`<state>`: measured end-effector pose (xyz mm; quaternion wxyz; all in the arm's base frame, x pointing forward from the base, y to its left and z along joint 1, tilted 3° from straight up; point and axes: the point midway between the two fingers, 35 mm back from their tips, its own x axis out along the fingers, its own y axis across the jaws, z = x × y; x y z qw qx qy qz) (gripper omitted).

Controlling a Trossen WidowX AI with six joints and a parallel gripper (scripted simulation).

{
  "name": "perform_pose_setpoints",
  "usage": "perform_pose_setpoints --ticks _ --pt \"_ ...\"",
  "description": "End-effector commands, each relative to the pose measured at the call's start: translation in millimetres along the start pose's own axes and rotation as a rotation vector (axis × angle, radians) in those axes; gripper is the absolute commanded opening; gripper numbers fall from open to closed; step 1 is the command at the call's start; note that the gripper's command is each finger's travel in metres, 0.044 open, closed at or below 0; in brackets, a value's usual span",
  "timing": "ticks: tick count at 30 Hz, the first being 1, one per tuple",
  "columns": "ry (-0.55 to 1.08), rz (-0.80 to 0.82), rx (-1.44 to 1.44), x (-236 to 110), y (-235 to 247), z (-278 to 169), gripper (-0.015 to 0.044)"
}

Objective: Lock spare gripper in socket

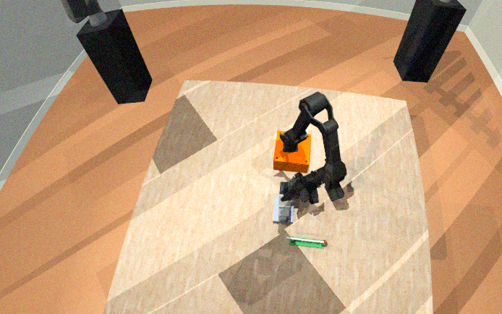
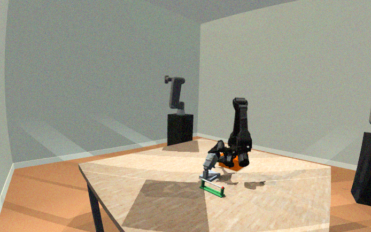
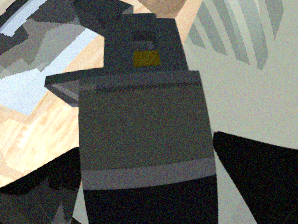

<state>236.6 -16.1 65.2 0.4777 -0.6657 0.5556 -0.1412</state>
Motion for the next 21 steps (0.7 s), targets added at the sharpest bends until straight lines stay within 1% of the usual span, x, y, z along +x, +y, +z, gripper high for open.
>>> perform_pose_setpoints --ticks 1,21 --pt "0.0 0.002 0.0 -4 1 -8 0.044" --pt "-0.002 -0.016 -0.014 -24 -3 -35 0.044"
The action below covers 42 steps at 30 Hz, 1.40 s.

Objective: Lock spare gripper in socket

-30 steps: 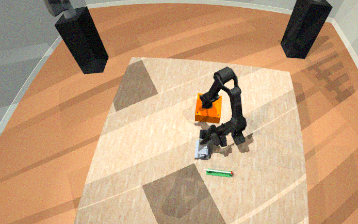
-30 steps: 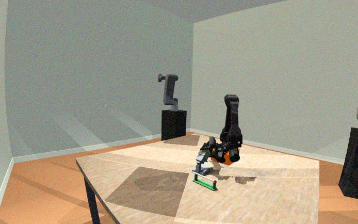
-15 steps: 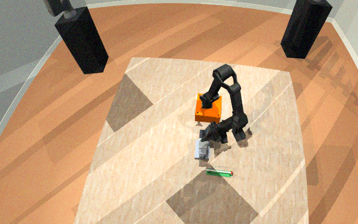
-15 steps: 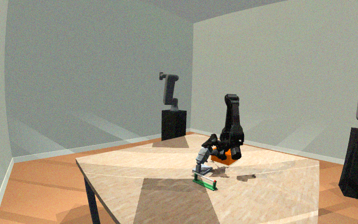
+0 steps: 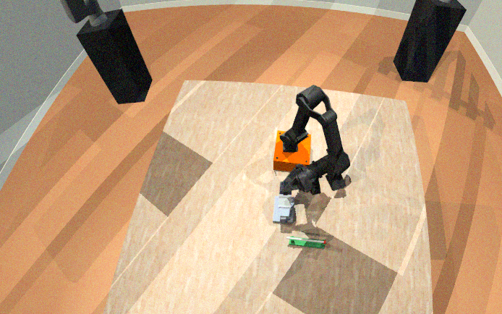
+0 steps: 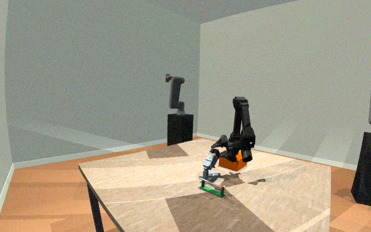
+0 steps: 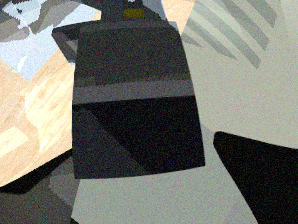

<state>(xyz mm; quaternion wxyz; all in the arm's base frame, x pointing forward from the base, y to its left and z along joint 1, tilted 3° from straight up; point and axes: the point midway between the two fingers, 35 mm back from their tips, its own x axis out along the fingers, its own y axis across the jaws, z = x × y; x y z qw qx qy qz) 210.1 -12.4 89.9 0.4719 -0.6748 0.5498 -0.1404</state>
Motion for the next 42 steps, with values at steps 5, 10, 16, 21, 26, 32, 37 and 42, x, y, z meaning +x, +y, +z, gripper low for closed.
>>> perform_pose_setpoints --ticks 5,10,16,21,26,32,37,42 --pt "0.0 -0.001 -0.002 -8 0 -13 0.044" --pt "-0.001 -0.005 -0.006 -13 -1 -20 0.044" --pt "-0.003 -0.01 -0.012 -19 -1 -28 0.044" --pt "-0.004 -0.014 -0.016 -23 -3 -34 0.044" --pt "-0.003 -0.019 -0.026 -26 -13 -39 0.044" --pt "-0.012 -0.018 -0.031 -27 -19 -44 0.044" --pt "-0.037 -0.012 -0.032 -28 -25 -49 0.044" --pt "-0.065 -0.006 -0.033 -30 -30 -54 0.044"
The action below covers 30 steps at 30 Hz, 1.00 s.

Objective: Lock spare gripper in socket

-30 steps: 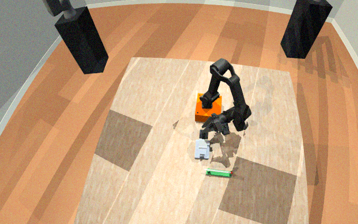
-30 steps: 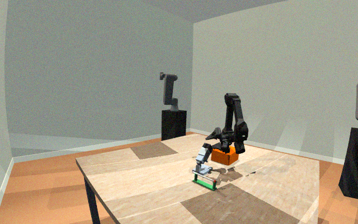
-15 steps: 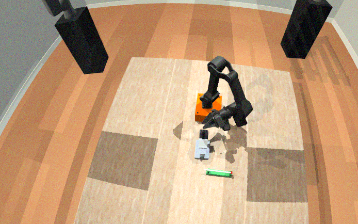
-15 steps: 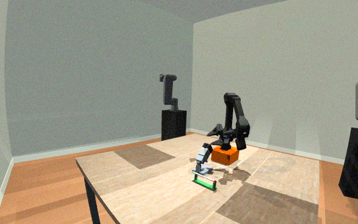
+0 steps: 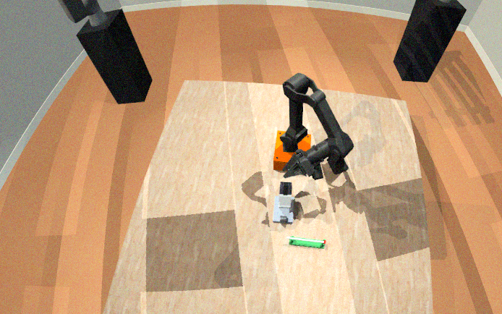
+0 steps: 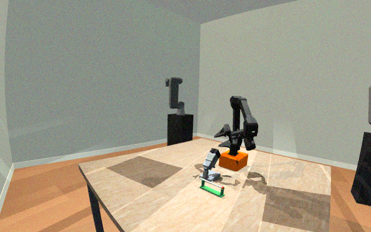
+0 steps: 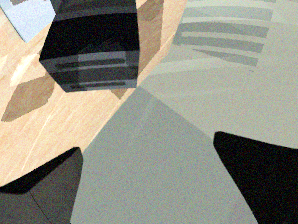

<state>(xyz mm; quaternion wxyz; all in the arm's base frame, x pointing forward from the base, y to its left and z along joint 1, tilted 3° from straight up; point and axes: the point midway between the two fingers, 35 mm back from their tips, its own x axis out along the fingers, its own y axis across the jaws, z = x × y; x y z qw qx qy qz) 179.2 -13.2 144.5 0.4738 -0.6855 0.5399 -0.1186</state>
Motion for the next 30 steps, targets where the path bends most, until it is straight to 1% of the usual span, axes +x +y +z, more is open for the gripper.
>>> perform_pose_setpoints --ticks 1,13,18,20,21,26,28,30 --pt "-0.028 -0.001 -0.004 -2 -7 -5 0.044" --pt "-0.092 0.011 -0.004 -6 -20 -18 0.044" --pt "-0.072 0.014 0.002 -4 -14 -13 0.044" --pt "-0.097 0.015 0.004 -11 -17 -7 0.0388" --pt "-0.128 0.017 0.007 -20 -20 1 0.0361" --pt "-0.323 0.037 0.006 -87 -27 46 0.023" --pt "-0.348 0.041 0.004 -96 -26 50 0.018" --pt "-0.348 0.041 0.004 -99 -32 54 0.018"
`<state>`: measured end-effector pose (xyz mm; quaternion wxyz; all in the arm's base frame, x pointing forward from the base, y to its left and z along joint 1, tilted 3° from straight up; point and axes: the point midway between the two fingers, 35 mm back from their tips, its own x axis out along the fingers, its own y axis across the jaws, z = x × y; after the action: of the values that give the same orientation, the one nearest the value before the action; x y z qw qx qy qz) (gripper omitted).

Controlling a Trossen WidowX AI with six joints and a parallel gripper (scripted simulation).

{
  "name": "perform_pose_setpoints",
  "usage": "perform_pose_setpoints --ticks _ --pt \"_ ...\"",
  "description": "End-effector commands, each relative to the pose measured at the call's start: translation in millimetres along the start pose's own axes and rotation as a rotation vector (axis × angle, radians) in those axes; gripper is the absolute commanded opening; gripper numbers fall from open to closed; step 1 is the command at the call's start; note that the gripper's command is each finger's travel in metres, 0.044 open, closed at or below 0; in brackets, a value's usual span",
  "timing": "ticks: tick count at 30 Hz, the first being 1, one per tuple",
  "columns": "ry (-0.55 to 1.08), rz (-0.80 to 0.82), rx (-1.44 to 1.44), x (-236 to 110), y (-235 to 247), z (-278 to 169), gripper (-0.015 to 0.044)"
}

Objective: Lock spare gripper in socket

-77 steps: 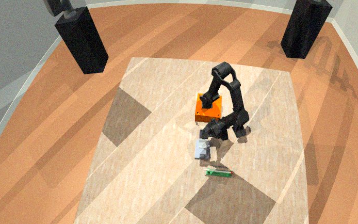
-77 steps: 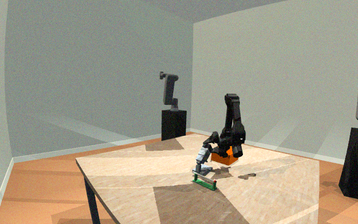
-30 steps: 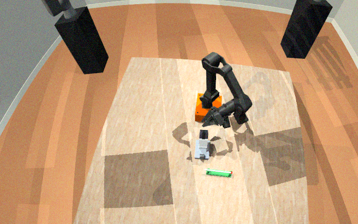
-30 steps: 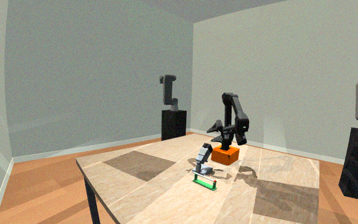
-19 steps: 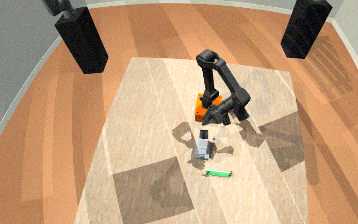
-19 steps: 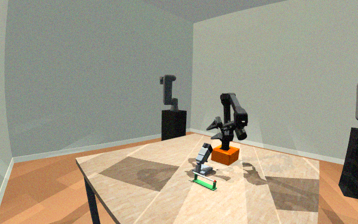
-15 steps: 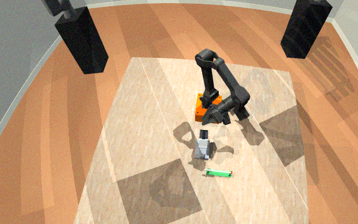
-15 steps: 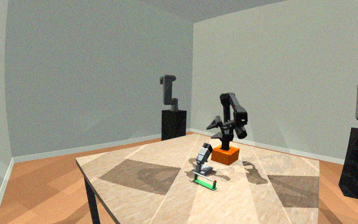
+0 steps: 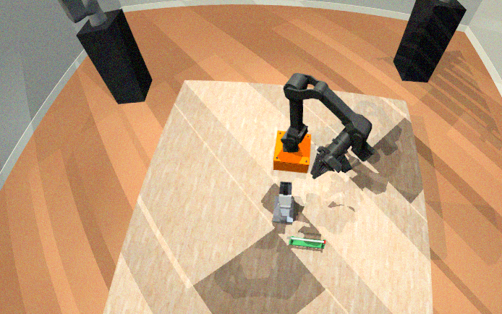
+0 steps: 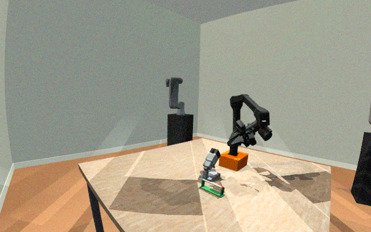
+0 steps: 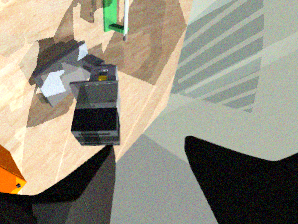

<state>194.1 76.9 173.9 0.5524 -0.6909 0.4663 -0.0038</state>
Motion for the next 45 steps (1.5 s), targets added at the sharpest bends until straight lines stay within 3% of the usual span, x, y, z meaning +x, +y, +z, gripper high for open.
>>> perform_pose_setpoints --ticks 1,6,11,17,23,27,45 --pt "-0.033 0.018 0.011 -13 -3 18 0.018" --pt "-0.03 0.027 0.006 -13 -4 19 0.018" --pt "0.018 0.271 -0.1 9 -19 47 0.018" --pt "-0.057 0.559 -0.165 61 -51 86 0.018" --pt "-0.223 0.713 -0.208 122 -83 105 0.018" --pt "-0.354 0.755 -0.259 154 -97 109 0.018" --pt "-0.363 0.757 -0.263 171 -79 122 0.018"
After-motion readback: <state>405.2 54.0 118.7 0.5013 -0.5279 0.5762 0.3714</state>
